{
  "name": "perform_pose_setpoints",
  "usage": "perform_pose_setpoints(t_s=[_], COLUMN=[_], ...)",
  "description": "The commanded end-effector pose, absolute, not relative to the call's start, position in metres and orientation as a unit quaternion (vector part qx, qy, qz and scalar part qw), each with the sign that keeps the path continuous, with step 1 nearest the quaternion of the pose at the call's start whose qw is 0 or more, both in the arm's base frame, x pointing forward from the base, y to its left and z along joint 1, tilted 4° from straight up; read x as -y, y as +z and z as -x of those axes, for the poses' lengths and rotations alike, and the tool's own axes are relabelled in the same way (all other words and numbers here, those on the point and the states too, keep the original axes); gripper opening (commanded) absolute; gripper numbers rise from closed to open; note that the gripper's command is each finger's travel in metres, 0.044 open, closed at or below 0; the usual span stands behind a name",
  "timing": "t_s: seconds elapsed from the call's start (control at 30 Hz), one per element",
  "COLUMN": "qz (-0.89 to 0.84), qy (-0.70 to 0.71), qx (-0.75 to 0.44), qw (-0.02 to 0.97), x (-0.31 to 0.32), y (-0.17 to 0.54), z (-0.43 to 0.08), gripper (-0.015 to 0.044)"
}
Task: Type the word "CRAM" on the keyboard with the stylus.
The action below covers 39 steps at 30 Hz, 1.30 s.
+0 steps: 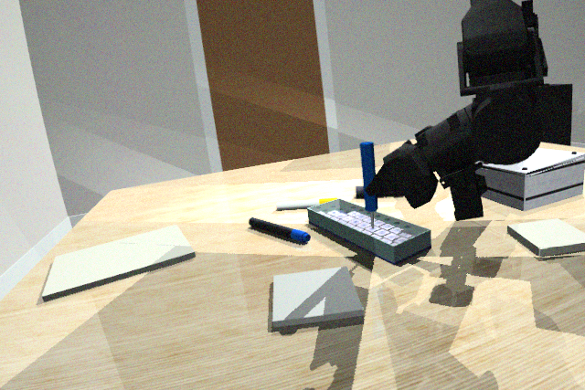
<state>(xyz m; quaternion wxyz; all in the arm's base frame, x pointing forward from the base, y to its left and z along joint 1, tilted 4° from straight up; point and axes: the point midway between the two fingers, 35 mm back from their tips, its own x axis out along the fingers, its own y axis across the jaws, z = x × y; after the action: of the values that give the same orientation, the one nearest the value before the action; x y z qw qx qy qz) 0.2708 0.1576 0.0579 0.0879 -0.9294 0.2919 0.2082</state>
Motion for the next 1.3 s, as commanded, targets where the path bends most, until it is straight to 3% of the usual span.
perform_pose_setpoints(t_s=[0.0, 1.27], qz=[0.93, 0.93], qy=[0.207, 0.207], qx=[-0.292, -0.292], qw=[0.085, 0.085], x=[-0.157, -0.156], y=[0.058, 0.039], z=[-0.271, -0.272], gripper=[0.0081, 0.0081])
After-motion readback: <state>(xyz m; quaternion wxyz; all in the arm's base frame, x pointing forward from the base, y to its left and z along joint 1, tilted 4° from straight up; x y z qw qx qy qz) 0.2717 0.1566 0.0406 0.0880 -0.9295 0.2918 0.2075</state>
